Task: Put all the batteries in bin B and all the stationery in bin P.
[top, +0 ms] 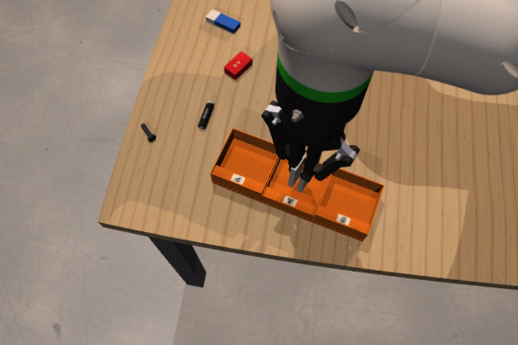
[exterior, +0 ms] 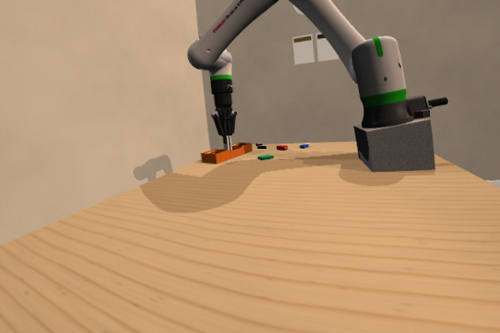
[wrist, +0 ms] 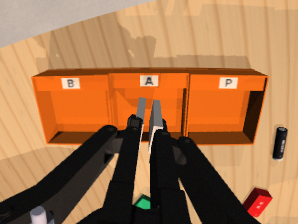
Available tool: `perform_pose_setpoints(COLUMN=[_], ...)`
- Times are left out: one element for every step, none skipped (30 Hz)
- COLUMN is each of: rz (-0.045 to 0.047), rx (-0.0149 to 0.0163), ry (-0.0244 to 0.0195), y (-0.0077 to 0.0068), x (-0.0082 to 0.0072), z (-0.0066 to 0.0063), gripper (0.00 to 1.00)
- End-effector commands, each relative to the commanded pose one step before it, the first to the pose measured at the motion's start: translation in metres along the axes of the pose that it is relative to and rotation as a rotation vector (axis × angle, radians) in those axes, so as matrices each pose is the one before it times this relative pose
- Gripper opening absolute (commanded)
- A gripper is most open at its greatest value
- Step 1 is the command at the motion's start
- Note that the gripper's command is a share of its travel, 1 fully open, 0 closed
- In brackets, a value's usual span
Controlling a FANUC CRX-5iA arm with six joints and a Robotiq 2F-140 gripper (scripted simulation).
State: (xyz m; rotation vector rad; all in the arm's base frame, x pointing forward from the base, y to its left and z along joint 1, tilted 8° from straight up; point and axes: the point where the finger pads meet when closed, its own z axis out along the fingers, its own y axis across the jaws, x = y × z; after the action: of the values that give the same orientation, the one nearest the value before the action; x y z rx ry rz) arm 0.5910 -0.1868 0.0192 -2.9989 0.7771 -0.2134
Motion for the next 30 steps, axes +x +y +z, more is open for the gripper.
perform_pose_setpoints(rz=[0.00003,0.0,0.0,0.0,0.0,0.0,0.0,0.0,0.0,0.0,0.0,0.0,0.0,0.0,0.0,0.0,0.0,0.0,0.0,0.0,0.0,0.0,0.0,0.0,0.0,0.0,0.0,0.0,0.0,0.0], rx=[0.00003,0.0,0.0,0.0,0.0,0.0,0.0,0.0,0.0,0.0,0.0,0.0,0.0,0.0,0.0,0.0,0.0,0.0,0.0,0.0,0.0,0.0,0.0,0.0,0.0,0.0,0.0,0.0,0.0,0.0], ry=[0.00039,0.0,0.0,0.0,0.0,0.0,0.0,0.0,0.0,0.0,0.0,0.0,0.0,0.0,0.0,0.0,0.0,0.0,0.0,0.0,0.0,0.0,0.0,0.0,0.0,0.0,0.0,0.0,0.0,0.0], y=[-0.00002,0.0,0.0,0.0,0.0,0.0,0.0,0.0,0.0,0.0,0.0,0.0,0.0,0.0,0.0,0.0,0.0,0.0,0.0,0.0,0.0,0.0,0.0,0.0,0.0,-0.0049,-0.0049,-0.0049,-0.0049,-0.0049], x=[0.00019,0.0,0.0,0.0,0.0,0.0,0.0,0.0,0.0,0.0,0.0,0.0,0.0,0.0,0.0,0.0,0.0,0.0,0.0,0.0,0.0,0.0,0.0,0.0,0.0,-0.00099,-0.00099,-0.00099,-0.00099,-0.00099], z=[-0.00305,-0.00133,-0.00133,-0.00133,-0.00133,-0.00133,-0.00133,-0.00133,-0.00133,-0.00133,-0.00133,-0.00133,-0.00133,-0.004,-0.004,-0.004,0.0,0.0,-0.004,-0.004,-0.00307,0.0,0.0,0.0,0.0,0.0,0.0,0.0,0.0,0.0], gripper=[0.15,0.15,0.15,0.15,0.15,0.15,0.15,0.15,0.15,0.15,0.15,0.15,0.15,0.15,0.15,0.15,0.15,0.15,0.15,0.15,0.15,0.15,0.15,0.15,0.15,0.15,0.15,0.15,0.15,0.15])
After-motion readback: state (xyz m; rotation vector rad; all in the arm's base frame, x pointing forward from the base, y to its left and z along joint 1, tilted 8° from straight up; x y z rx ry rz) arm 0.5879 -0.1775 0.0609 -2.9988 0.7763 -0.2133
